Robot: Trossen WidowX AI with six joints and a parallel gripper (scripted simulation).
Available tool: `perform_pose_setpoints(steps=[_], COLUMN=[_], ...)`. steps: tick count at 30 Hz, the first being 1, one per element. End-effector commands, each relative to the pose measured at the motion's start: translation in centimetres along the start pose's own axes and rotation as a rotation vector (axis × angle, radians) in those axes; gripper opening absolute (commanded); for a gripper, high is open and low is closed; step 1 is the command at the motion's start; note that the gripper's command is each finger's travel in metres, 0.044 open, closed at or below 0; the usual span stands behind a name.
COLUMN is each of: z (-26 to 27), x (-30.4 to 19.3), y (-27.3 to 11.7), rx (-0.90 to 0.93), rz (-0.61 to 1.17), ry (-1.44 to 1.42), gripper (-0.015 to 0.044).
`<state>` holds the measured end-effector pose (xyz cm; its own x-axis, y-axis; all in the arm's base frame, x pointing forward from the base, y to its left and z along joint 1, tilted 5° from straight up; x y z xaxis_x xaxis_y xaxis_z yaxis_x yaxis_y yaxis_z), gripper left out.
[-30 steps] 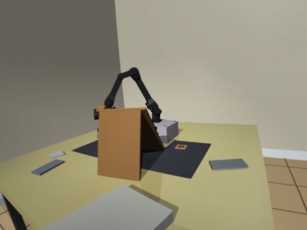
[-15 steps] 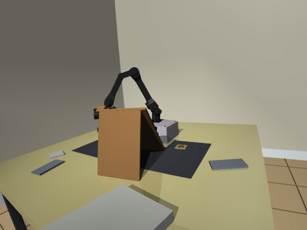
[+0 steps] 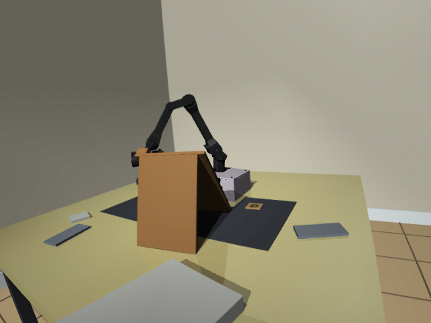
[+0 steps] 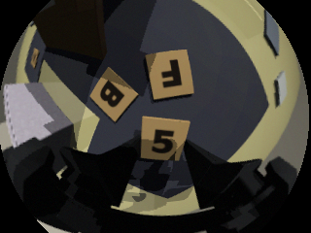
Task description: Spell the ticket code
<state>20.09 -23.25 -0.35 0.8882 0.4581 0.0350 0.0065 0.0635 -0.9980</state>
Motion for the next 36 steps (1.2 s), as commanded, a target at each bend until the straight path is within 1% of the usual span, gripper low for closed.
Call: perform_pose_setpoints(steps=[1,32,36], z=[-0.1,-0.23,-0.49], x=[0.02,0.11,0.71], y=[-0.3,-0.61,-1.18], rx=[-0.007,-0.002,-0.032], rz=[0.001,0.0,0.002], ry=[0.003,0.001,0.031], gripper=[0.0,0.0,0.0])
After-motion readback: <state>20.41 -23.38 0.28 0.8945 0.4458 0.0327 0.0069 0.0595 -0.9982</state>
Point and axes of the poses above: the point midway between the two fingers, 35 mm back from their tips, its own y axis out along the fingers, its own z axis across the jaws, x = y × z, the point moved 6 cm from there along -y, back along the fingers
